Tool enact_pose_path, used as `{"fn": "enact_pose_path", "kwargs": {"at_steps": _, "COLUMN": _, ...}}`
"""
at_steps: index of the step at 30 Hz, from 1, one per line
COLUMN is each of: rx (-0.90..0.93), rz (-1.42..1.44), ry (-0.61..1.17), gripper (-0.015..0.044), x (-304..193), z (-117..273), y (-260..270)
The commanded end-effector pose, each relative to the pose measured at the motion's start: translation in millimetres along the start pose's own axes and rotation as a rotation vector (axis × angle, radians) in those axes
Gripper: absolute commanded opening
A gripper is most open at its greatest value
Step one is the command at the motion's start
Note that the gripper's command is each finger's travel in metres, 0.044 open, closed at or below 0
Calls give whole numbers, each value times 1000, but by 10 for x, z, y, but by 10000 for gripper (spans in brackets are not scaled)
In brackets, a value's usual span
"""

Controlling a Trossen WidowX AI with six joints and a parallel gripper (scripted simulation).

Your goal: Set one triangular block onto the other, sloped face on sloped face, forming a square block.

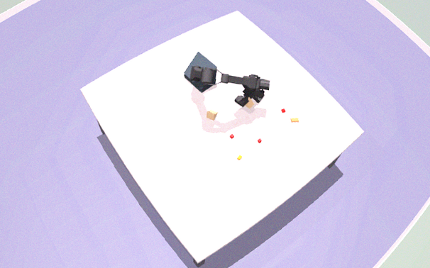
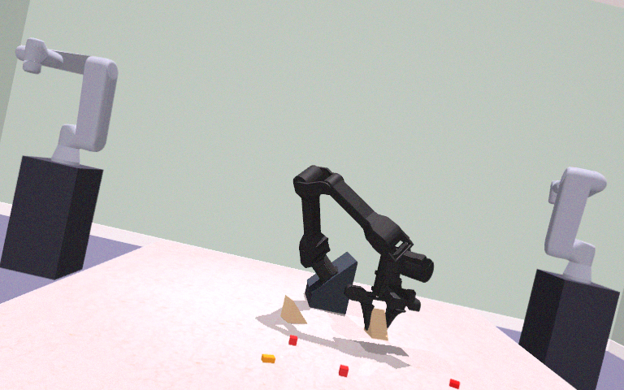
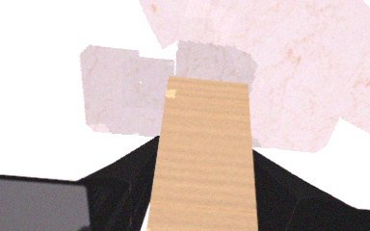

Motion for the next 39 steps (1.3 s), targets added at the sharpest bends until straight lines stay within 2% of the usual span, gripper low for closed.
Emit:
{"fn": "enact_pose_path", "kwargs": {"at_steps": 1, "rx": 2, "rz": 14, "ry": 0, "gripper": 0, "x": 4, "z": 4, "y": 0}}
{"fn": "enact_pose_path", "kwargs": {"at_steps": 11, "rx": 1, "rz": 95, "ry": -1, "gripper": 0, "x": -1, "z": -4, "y": 0}}
{"fn": "enact_pose_path", "kwargs": {"at_steps": 39, "rx": 6, "rz": 848, "ry": -2, "gripper": 0, "x": -1, "z": -4, "y": -2}}
Point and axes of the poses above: the point midway between the two fingers, 35 mm back from their tips, its own z axis back along the fingers, its own y axis across the jaws, x = y × z, the point moved 10 cm from there along z, back along the fingers, and after that the axes turned 2 degrees about z, right-handed, at the moved point
